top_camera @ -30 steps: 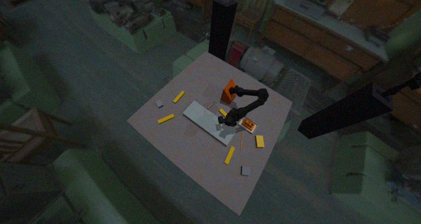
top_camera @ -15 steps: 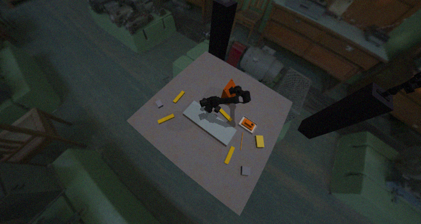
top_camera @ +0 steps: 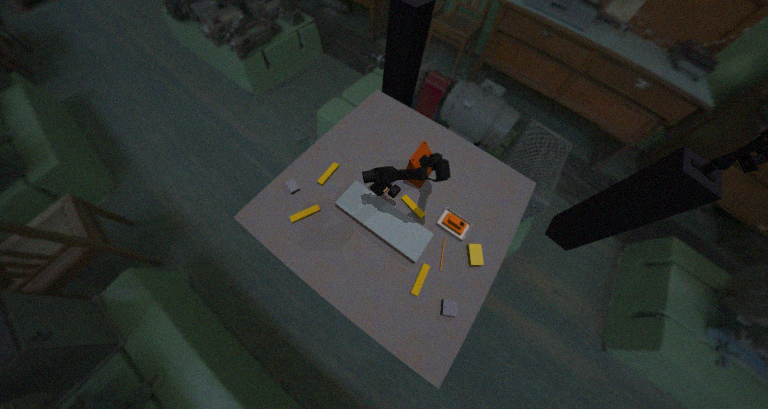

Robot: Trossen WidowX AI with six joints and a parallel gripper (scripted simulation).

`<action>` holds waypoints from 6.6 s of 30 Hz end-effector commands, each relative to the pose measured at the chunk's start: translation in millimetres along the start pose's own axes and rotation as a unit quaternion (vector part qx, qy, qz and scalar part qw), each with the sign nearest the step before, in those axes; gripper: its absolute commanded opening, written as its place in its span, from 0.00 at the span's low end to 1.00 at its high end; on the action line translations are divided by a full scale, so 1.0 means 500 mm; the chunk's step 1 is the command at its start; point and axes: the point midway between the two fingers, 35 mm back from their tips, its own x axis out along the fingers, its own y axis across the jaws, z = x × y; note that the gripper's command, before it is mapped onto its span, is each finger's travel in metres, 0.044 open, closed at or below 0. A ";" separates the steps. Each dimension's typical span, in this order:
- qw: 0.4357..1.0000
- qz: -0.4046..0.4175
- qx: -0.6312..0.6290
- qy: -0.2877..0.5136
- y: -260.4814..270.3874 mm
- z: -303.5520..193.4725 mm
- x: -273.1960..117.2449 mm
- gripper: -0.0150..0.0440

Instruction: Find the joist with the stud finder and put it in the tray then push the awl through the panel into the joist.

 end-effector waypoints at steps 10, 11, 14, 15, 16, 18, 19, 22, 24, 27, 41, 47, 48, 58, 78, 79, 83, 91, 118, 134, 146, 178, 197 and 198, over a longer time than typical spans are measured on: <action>1.000 0.001 0.003 0.000 0.005 0.003 0.028 1.00; 1.000 0.001 0.003 0.000 0.005 0.003 0.032 1.00; 1.000 0.001 0.003 0.000 0.005 0.004 0.042 1.00; 1.000 0.001 0.003 0.000 0.005 0.004 0.045 1.00; 1.000 0.001 0.003 0.000 0.005 0.004 0.048 1.00; 1.000 0.001 0.003 0.000 0.005 0.005 0.055 1.00; 1.000 0.001 0.003 0.000 0.005 0.005 0.058 1.00; 1.000 0.001 0.003 0.000 0.005 0.005 0.068 1.00; 1.000 0.001 0.003 0.000 0.006 0.006 0.074 1.00; 1.000 0.002 0.003 0.000 0.006 0.006 0.084 1.00; 1.000 0.002 0.003 0.000 0.007 0.006 0.101 0.73; 1.000 0.002 0.003 0.000 0.007 0.006 0.101 0.47; 1.000 0.002 0.003 0.000 0.007 0.006 0.101 0.42; 1.000 0.002 0.003 0.000 0.006 0.007 0.094 0.25; 1.000 -0.001 0.004 0.000 0.003 -0.012 -0.147 0.25; 1.000 -0.001 0.004 0.000 0.003 -0.012 -0.147 0.25; 1.000 0.011 0.002 -0.011 0.000 -0.021 -0.151 0.25; 0.995 0.063 -0.006 -0.073 -0.008 -0.063 -0.172 0.25; 0.921 0.148 -0.036 -0.358 -0.010 -0.180 -0.243 0.25; 0.833 0.113 -0.039 -0.540 -0.006 -0.240 -0.291 0.25; 0.806 0.093 -0.033 -0.584 -0.004 -0.258 -0.301 0.25; 0.965 0.078 0.011 -0.251 0.021 -0.210 -0.199 0.25; 0.989 -0.075 0.103 -0.081 0.009 -0.171 -0.179 0.25; 0.988 -0.085 0.108 -0.075 0.008 -0.168 -0.179 0.25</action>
